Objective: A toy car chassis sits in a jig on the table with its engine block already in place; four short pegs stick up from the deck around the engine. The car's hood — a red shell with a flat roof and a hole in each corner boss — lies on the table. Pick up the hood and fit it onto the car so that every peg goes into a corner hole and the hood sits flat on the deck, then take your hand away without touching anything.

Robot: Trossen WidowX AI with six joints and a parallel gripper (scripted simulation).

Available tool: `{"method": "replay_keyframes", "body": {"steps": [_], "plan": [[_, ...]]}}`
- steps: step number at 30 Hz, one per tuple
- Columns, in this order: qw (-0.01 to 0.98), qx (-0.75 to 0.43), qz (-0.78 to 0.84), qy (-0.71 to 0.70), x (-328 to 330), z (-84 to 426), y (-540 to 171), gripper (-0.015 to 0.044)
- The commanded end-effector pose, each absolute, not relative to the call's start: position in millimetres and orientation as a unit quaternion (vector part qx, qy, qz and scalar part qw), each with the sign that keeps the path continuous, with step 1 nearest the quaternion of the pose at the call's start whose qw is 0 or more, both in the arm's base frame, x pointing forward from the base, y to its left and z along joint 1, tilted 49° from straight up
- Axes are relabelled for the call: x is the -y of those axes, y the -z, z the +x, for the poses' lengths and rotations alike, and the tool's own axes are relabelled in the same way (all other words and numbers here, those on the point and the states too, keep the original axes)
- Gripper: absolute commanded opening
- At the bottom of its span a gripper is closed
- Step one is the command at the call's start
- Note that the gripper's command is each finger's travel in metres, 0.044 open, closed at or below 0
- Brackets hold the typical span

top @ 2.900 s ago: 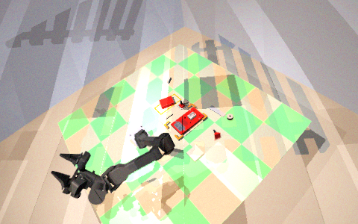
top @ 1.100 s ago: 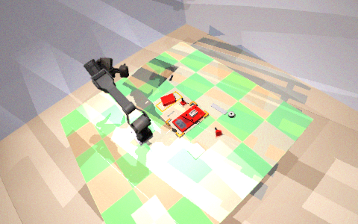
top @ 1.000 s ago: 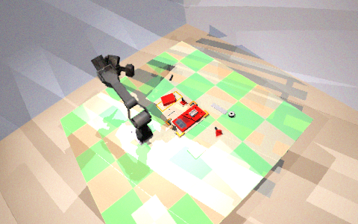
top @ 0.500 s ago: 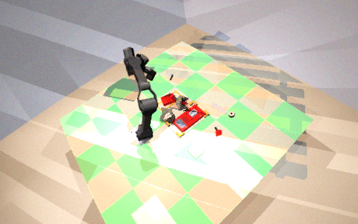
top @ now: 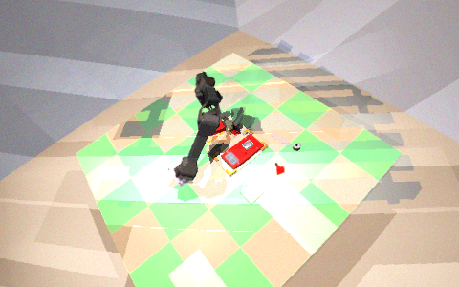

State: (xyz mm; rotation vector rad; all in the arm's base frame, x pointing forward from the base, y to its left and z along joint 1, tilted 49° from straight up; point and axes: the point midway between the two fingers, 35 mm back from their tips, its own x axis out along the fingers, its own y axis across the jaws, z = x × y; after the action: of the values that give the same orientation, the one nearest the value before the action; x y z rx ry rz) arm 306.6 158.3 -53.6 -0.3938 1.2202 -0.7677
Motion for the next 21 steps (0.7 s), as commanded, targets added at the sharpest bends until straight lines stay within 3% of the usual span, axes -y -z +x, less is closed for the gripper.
{"method": "replay_keyframes", "body": {"steps": [1,21], "plan": [[0.702,-0.566,-0.163,0.4,-134.3,305.2,65.1,0.044],[0.702,-0.566,-0.163,0.4,-125.4,306.6,72.0,0.044]]}}
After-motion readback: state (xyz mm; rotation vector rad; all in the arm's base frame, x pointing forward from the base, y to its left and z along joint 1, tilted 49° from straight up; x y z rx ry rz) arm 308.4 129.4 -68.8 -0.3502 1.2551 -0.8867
